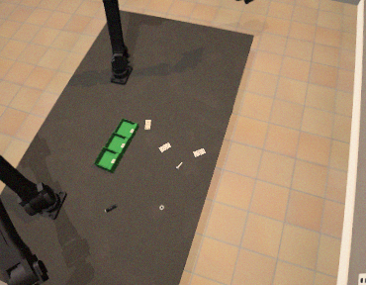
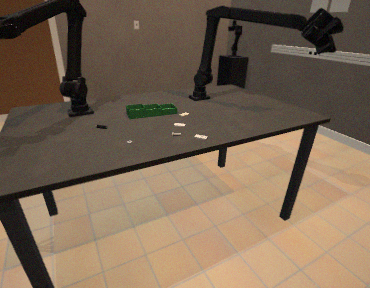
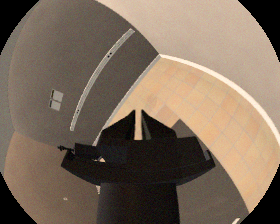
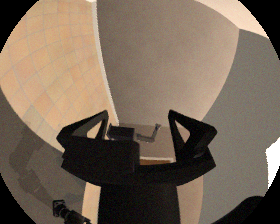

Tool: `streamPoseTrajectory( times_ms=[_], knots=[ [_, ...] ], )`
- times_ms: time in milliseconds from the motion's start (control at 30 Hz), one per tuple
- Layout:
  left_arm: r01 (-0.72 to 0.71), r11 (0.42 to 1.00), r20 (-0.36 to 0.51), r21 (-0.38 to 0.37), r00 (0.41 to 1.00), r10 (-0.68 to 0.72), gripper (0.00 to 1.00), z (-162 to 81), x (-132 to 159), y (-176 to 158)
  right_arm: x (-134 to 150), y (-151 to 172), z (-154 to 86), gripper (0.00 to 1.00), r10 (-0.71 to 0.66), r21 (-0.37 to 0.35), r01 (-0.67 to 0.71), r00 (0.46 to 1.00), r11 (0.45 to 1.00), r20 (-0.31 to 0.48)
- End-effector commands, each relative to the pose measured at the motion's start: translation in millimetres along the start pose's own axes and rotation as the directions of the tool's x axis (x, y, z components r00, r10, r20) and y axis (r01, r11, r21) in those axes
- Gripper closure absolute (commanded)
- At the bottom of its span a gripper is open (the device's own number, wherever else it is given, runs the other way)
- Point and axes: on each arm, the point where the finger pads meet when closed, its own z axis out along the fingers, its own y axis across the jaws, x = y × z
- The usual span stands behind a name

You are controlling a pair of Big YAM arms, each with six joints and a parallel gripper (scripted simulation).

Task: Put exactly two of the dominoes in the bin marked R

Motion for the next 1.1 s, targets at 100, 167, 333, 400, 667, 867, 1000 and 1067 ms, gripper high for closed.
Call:
streamPoseTrajectory(
  times_ms=[100,167,333,400,667,867,1000,1067],
  knots=[
    [0.000,1.000,0.000,0.000,1.000,0.000,0.91,-0.1,-0.1,0.1,3.1,-5.6,2.6,0.00,0.011,0.005,-0.011,1.000,1.000,-0.008],
    [0.006,1.000,0.005,-0.002,1.000,-0.006,0.91,11.8,10.2,-16.5,3.1,-5.6,2.6,0.00,0.011,0.005,-0.011,1.000,1.000,-0.008],
    [0.006,1.000,0.005,-0.002,1.000,-0.006,0.91,27.8,37.6,-43.6,3.1,-5.6,2.6,0.00,0.011,0.005,-0.011,1.000,1.000,-0.008],
    [0.006,1.000,0.005,-0.002,1.000,-0.006,0.91,27.8,37.6,-43.6,3.1,-5.6,2.6,0.00,0.011,0.005,-0.011,1.000,1.000,-0.008],
    [0.005,1.000,0.005,-0.002,1.000,-0.005,0.91,53.6,81.7,-87.0,3.1,-5.6,2.6,0.00,0.011,0.005,-0.011,1.000,1.000,-0.008],
    [0.011,0.990,0.042,0.138,0.999,-0.017,0.91,12.3,66.2,-95.3,3.1,-5.6,2.6,0.00,0.011,0.005,-0.011,1.000,1.000,-0.008],
    [0.055,0.991,0.080,0.123,0.995,-0.065,0.91,-4.3,27.9,-89.3,3.1,-5.6,2.6,0.00,0.011,0.005,-0.011,1.000,1.000,-0.008],
    [0.039,0.991,0.064,0.128,0.997,-0.048,0.91,-8.1,30.5,-112.3,3.1,-5.6,2.6,0.00,0.011,0.005,-0.011,1.000,1.000,-0.008]
  ],
)
